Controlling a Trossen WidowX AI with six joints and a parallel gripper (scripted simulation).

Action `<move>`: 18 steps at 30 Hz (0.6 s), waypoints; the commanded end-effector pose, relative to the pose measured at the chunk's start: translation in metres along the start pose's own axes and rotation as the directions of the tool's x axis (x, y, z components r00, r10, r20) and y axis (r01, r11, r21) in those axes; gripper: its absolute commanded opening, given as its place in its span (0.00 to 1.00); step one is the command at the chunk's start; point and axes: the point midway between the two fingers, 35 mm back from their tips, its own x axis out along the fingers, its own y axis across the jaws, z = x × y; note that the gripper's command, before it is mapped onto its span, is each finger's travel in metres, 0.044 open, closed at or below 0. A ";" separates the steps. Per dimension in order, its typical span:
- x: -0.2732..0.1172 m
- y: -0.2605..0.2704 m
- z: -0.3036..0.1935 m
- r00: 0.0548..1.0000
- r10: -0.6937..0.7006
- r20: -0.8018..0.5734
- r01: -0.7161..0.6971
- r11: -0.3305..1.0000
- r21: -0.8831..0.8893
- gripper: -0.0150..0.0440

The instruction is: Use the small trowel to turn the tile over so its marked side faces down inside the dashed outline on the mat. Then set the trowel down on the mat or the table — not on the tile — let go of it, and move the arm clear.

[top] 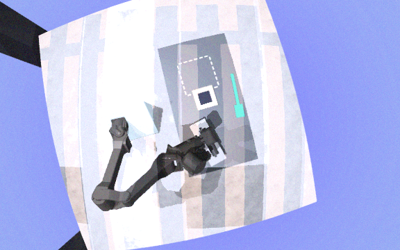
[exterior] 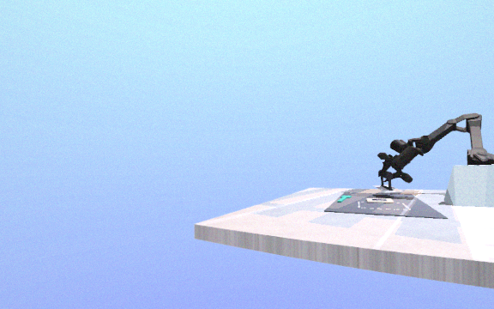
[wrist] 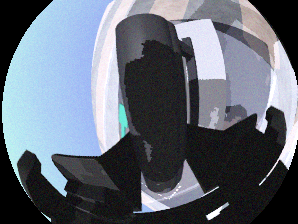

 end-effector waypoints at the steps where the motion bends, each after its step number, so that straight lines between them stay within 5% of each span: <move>1: 0.011 0.015 -0.008 0.999 0.012 0.040 -0.013 1.000 0.022 0.25; 18: 0.031 0.045 -0.024 0.986 0.030 0.166 -0.050 0.992 0.115 0.25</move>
